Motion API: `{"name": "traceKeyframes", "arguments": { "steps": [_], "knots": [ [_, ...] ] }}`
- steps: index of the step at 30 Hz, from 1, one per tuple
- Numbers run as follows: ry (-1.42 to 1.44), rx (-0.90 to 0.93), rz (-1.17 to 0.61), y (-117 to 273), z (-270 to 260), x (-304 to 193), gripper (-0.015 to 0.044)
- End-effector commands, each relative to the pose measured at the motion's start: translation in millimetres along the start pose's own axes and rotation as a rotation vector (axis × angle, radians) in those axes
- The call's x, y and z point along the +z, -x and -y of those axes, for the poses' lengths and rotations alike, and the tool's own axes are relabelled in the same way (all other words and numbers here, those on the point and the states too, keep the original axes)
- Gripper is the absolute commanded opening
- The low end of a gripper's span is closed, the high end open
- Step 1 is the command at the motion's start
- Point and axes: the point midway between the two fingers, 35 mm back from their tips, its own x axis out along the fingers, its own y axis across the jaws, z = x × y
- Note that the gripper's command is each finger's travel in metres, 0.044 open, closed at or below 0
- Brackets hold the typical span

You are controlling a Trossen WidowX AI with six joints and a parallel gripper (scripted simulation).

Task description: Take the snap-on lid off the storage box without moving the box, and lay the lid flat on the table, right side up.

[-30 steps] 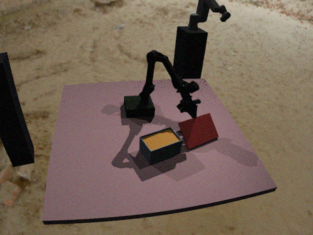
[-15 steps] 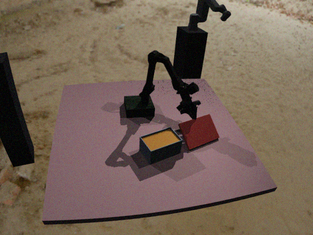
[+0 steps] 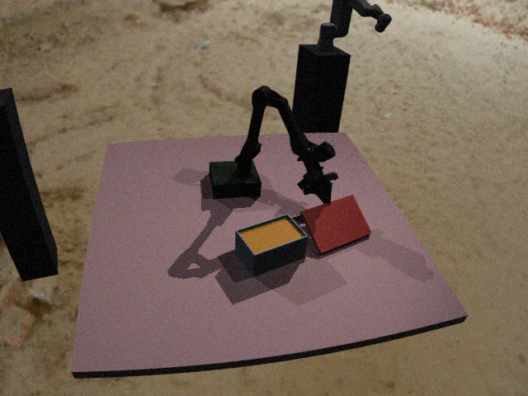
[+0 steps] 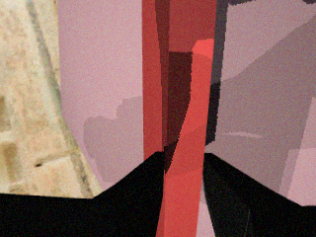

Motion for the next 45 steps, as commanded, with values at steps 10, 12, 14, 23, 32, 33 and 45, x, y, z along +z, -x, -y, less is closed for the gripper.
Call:
{"name": "traceKeyframes", "arguments": {
  "steps": [10, 12, 14, 23, 32, 33, 45],
  "knots": [
    [0.006, -0.018, 0.010, -9, 15, 3, 0.0000],
    [0.006, -0.018, 0.010, -10, 16, 3, 0.0000],
    [0.006, -0.018, 0.010, -11, 18, 3, 0.0000],
    [0.006, -0.018, 0.010, -15, 23, 3, 0.0000],
    [0.005, -0.018, 0.010, -14, 19, 2, 0.0184],
    [0.005, -0.018, 0.010, -14, 19, 2, 0.0210],
    [0.005, -0.020, 0.010, -2, 29, 1, 0.0440]
  ]
}}
